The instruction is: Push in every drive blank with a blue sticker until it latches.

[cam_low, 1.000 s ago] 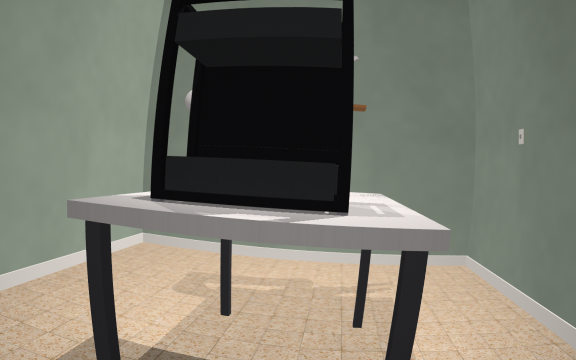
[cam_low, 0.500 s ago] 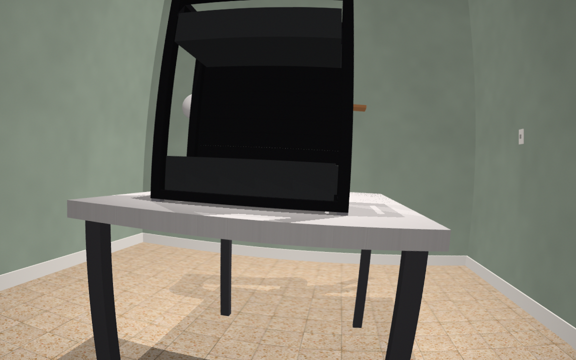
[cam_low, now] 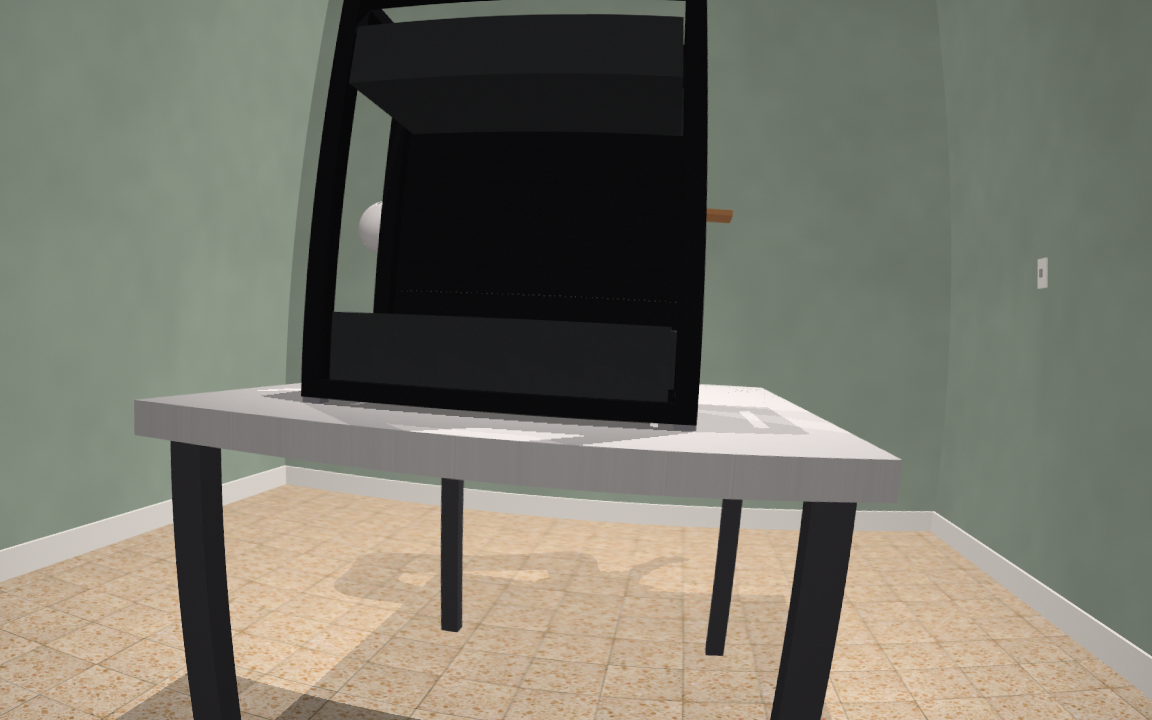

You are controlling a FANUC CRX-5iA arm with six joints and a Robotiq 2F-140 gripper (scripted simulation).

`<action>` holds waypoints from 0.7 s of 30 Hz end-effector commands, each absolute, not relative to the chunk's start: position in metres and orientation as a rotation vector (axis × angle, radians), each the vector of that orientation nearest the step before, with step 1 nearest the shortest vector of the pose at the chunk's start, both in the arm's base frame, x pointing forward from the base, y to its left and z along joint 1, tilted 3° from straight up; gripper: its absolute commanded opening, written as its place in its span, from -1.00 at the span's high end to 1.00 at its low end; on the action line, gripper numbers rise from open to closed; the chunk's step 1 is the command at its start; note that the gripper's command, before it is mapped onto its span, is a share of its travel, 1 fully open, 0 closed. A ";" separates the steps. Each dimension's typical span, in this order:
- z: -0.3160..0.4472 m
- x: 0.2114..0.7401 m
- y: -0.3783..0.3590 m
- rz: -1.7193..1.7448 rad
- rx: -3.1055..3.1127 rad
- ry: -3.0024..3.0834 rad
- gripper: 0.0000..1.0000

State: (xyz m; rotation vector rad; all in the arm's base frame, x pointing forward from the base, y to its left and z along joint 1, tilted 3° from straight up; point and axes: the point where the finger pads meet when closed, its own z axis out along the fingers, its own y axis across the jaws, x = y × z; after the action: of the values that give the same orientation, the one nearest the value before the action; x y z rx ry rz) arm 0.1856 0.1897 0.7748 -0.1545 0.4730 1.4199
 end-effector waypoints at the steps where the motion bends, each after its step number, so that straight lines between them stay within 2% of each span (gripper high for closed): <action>1: 0.771 0.220 0.161 1.444 0.001 0.532 -1.00; 10: 0.738 0.288 0.115 1.483 0.275 0.645 -1.00; 21: 0.682 0.345 0.083 1.491 0.521 0.783 -1.00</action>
State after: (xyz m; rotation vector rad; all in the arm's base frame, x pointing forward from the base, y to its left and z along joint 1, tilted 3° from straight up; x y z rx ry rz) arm 0.3185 0.0916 0.7026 0.4277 0.7251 1.4936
